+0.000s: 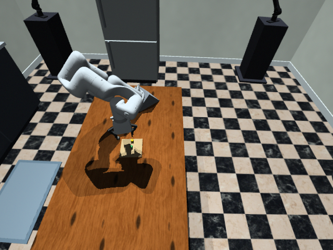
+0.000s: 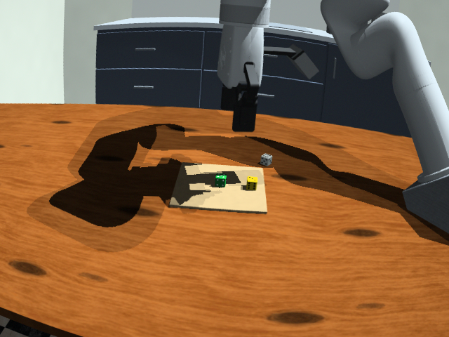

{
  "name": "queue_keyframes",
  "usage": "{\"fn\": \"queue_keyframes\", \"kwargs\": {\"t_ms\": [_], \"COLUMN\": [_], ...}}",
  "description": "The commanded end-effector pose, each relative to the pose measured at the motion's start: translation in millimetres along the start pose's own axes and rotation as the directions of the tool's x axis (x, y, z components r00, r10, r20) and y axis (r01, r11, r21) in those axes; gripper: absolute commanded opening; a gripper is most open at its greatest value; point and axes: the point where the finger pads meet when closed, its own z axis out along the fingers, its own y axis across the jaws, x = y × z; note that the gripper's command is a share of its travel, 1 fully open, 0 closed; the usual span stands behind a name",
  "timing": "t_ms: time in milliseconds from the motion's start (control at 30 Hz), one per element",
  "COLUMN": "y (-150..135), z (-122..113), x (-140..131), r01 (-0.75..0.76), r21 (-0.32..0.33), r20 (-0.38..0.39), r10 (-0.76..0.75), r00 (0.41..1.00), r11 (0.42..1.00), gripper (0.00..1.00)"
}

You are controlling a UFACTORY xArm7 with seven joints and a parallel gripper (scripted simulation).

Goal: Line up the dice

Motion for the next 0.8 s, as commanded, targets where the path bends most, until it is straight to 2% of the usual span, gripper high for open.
{"fn": "queue_keyframes", "kwargs": {"t_ms": [0,133,200,267,400,700,767], "y": [-13,-22,-22,-29,-35,-48,-48], "z": [2,4,4,7,10,18,18], "x": [13,25,25,35,44,72,72], "r01": [0.165,0.288,0.288,0.390,0.468,0.692,0.692], "r21": [-0.012,-0.011,-0.011,-0.012,-0.012,-0.016,-0.016], "r20": [0.003,0.005,0.005,0.006,0.007,0.014,0.014], "r10": [-0.165,-0.288,-0.288,-0.390,-0.468,-0.692,-0.692], "r00": [0.986,0.958,0.958,0.921,0.884,0.722,0.722], "r11": [0.986,0.958,0.958,0.921,0.884,0.722,0.722], "gripper": [1.00,1.00,1.00,1.00,1.00,1.00,1.00]}}
